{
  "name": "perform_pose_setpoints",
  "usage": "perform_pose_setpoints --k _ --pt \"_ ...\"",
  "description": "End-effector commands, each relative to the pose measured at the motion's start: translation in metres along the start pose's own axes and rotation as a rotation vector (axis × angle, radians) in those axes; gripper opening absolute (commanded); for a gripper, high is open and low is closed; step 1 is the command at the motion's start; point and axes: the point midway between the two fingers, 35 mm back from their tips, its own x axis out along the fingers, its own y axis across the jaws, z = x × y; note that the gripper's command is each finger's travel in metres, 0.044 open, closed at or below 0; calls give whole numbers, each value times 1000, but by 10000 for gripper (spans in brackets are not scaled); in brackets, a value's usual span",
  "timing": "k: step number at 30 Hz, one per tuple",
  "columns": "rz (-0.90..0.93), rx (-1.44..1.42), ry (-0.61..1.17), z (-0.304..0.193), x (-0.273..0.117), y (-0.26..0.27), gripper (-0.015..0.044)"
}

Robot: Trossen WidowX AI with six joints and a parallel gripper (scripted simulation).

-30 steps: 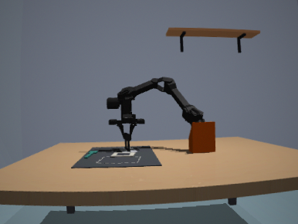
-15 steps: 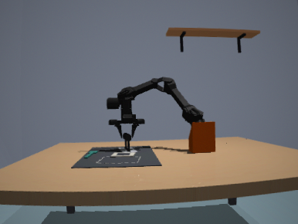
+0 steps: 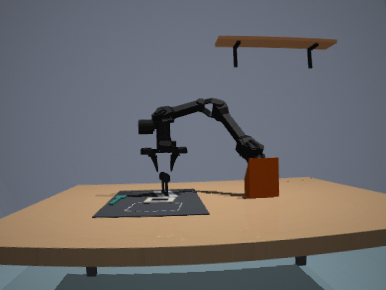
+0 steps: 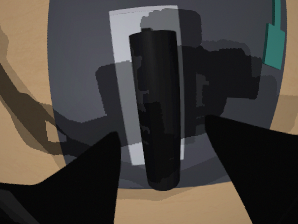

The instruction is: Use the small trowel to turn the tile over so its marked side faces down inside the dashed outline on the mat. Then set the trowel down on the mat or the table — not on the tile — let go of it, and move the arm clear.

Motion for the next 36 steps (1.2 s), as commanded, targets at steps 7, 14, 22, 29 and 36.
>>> perform_pose_setpoints --k 7,14,22,29,36 --pt "1 0 3 -1 -14 0 270" --pt "1 17 2 -1 -3 0 270" --pt "1 37 3 -1 10 -1 270" --pt "1 54 4 -2 21 -1 270" --pt "1 67 5 -2 30 0 270"
